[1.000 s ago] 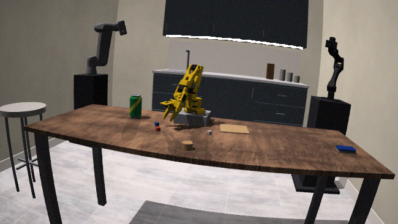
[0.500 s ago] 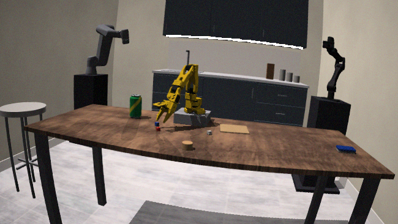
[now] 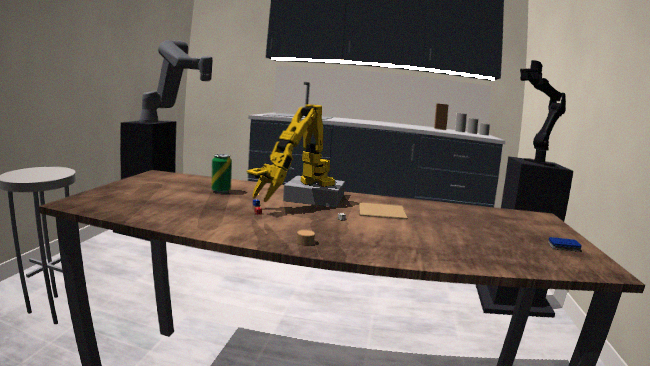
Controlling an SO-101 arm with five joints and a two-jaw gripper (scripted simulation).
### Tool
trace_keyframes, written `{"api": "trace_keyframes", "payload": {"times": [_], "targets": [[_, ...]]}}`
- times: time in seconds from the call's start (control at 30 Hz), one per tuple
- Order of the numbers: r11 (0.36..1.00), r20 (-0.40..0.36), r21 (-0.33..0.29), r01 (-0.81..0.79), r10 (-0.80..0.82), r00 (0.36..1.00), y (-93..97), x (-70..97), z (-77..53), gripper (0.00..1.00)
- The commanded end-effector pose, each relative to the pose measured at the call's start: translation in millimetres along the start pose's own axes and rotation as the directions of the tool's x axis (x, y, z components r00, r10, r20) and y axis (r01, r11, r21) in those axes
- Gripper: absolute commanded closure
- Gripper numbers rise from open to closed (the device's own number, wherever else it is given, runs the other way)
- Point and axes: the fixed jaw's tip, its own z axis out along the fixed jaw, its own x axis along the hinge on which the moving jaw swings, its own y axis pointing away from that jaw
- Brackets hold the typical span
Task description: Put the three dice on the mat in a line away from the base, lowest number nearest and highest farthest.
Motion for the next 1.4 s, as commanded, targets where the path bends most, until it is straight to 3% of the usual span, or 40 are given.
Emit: {"api": "trace_keyframes", "payload": {"times": [0.0, 1.37], "targets": [[1.0, -0.018, -0.003, 0.0, 0.0, 1.0, 1.5, 2.8, 1.7, 0.75], [1.0, -0.024, -0.008, 0.008, -0.009, 1.0, 3.7, 4.2, 2.4, 0.75]]}}
